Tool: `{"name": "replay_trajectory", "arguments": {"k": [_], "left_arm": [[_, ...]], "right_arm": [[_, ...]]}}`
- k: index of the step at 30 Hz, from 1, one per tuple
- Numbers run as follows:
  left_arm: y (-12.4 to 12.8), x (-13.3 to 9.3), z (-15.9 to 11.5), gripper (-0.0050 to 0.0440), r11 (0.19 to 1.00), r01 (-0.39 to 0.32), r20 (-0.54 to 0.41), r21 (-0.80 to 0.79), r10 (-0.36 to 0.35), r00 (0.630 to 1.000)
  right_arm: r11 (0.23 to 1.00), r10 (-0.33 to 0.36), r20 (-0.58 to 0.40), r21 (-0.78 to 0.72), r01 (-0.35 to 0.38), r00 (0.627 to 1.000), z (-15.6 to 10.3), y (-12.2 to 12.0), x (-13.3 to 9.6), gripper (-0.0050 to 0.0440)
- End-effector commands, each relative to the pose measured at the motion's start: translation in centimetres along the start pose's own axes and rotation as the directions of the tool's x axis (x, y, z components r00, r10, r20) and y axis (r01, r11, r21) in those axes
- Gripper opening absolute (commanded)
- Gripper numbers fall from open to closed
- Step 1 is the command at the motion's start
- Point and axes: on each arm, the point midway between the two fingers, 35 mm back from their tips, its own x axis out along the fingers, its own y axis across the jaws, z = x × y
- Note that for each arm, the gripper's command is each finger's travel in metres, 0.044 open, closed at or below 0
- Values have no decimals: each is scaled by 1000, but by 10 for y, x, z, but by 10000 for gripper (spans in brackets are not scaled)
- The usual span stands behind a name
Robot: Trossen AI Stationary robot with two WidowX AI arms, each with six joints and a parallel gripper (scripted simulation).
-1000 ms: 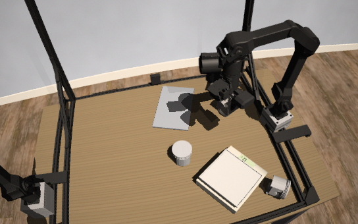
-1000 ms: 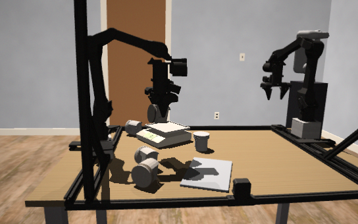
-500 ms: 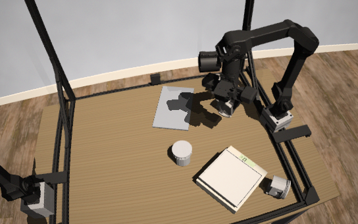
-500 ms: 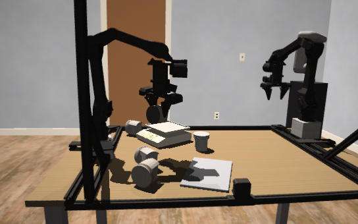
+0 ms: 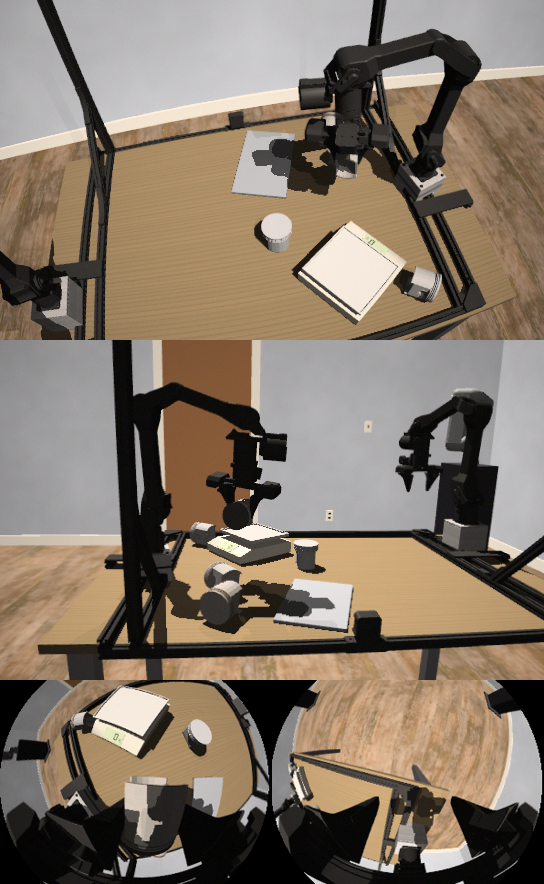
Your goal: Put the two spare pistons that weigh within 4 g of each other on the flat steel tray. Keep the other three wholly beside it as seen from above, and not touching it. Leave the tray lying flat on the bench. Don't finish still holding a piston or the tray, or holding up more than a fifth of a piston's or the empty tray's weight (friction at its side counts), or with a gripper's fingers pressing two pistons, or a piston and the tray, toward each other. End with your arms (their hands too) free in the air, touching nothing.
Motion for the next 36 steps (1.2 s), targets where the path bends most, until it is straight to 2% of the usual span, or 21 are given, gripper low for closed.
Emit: {"name": "replay_trajectory", "arguments": {"k": [1,6,36], "left_arm": [[-3,-4,2,158,996,-5,15,-89,6,1000],[-3,0,1,158,988,-14,17,-151,17,1000],[-5,46,-2,158,988,-14,17,-151,17,1000]], "right_arm": [[1000,2,-1,-2,-2,1000,0,0,0,440],[1000,2,-1,-2,-2,1000,0,0,0,440],[1000,2,-1,-2,-2,1000,0,0,0,440]]}}
